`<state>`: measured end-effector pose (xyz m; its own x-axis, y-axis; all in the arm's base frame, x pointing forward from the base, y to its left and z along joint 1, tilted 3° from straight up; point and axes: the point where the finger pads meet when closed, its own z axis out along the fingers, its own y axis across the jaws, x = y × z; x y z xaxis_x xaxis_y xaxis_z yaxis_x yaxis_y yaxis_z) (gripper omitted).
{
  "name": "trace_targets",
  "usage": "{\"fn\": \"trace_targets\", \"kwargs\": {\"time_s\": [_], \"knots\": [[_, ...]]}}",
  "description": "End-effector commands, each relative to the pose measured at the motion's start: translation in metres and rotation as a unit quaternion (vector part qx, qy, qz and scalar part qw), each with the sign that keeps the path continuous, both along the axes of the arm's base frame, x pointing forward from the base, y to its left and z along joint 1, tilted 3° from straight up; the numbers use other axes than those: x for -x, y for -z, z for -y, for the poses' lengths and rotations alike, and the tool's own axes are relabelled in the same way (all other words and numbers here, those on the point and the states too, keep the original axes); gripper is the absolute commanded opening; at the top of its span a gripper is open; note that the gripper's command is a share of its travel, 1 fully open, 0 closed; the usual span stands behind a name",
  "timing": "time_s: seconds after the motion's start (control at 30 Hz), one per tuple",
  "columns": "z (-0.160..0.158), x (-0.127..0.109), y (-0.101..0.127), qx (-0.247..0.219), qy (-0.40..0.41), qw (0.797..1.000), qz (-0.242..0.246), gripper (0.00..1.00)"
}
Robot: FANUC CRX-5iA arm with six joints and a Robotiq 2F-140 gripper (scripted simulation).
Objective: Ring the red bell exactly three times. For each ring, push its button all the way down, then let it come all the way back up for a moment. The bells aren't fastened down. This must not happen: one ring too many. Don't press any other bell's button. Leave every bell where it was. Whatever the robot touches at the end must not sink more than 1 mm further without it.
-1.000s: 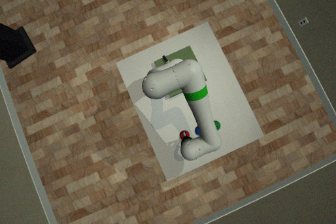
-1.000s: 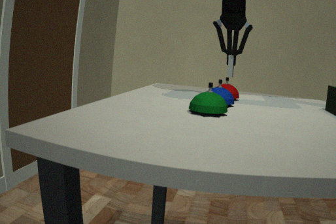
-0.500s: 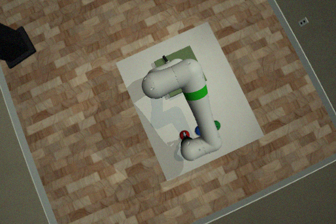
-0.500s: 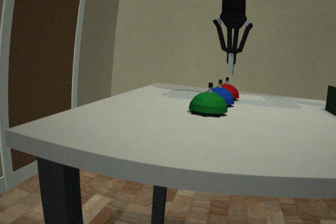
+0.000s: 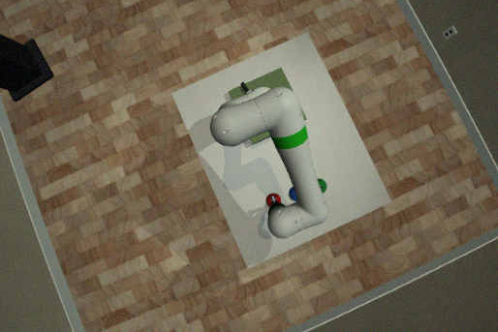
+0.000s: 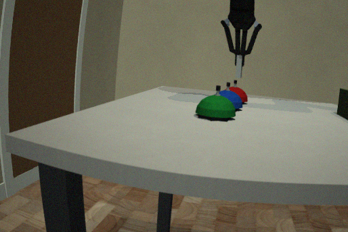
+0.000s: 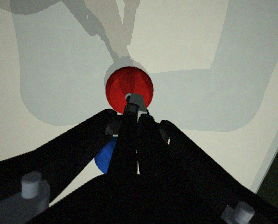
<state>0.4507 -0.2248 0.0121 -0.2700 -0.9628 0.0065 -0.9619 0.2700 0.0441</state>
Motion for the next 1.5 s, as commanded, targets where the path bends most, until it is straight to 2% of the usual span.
{"fn": "trace_targets", "kwargs": {"time_s": [0.0, 1.47], "knots": [[0.0001, -0.0002, -0.0002, 0.000, 0.000, 1.000, 0.000, 0.00], [0.0001, -0.0002, 0.0000, 0.000, 0.000, 1.000, 0.000, 0.00]]}}
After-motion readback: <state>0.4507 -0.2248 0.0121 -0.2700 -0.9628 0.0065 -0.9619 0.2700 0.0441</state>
